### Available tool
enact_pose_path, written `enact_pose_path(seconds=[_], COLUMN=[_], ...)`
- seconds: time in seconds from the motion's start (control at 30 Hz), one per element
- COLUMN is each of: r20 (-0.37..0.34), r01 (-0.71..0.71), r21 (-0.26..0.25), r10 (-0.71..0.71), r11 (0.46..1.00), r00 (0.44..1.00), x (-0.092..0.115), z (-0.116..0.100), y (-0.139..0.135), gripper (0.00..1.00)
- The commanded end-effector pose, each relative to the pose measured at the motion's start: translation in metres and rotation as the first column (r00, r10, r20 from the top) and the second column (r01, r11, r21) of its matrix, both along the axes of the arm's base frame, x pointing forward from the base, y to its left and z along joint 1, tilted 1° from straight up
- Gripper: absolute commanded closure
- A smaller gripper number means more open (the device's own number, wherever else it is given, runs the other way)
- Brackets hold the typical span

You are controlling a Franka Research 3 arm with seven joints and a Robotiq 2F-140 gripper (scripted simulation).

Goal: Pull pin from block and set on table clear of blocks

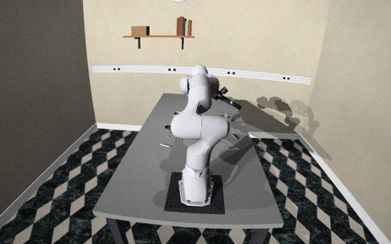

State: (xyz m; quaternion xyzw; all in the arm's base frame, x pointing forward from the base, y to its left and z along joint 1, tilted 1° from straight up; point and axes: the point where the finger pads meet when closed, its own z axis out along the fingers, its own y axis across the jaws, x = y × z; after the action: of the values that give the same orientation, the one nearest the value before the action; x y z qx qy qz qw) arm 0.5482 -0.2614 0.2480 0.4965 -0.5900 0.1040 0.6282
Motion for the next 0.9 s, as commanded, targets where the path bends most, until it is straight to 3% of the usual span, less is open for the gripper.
enact_pose_path(seconds=[0.0, 0.27, 0.37, 0.4, 0.5, 0.87], r20=[0.221, 0.447, 0.470, 0.527, 0.583, 0.744], r01=[-0.005, 0.050, 0.059, 0.076, 0.108, 0.241], r21=[-0.069, -0.026, -0.017, -0.014, 0.021, 0.174], r10=[0.020, -0.033, -0.044, -0.058, -0.100, -0.288], r11=[0.998, 0.998, 0.998, 0.997, 0.994, 0.955], r00=[0.975, 0.894, 0.882, 0.848, 0.806, 0.602], x=[0.008, 0.015, 0.016, 0.017, 0.020, 0.030], z=[-0.015, -0.043, -0.046, -0.050, -0.060, -0.089], y=[0.013, 0.051, 0.056, 0.062, 0.080, 0.152], gripper=[0.66, 0.66, 0.66, 0.66, 0.66, 0.66])
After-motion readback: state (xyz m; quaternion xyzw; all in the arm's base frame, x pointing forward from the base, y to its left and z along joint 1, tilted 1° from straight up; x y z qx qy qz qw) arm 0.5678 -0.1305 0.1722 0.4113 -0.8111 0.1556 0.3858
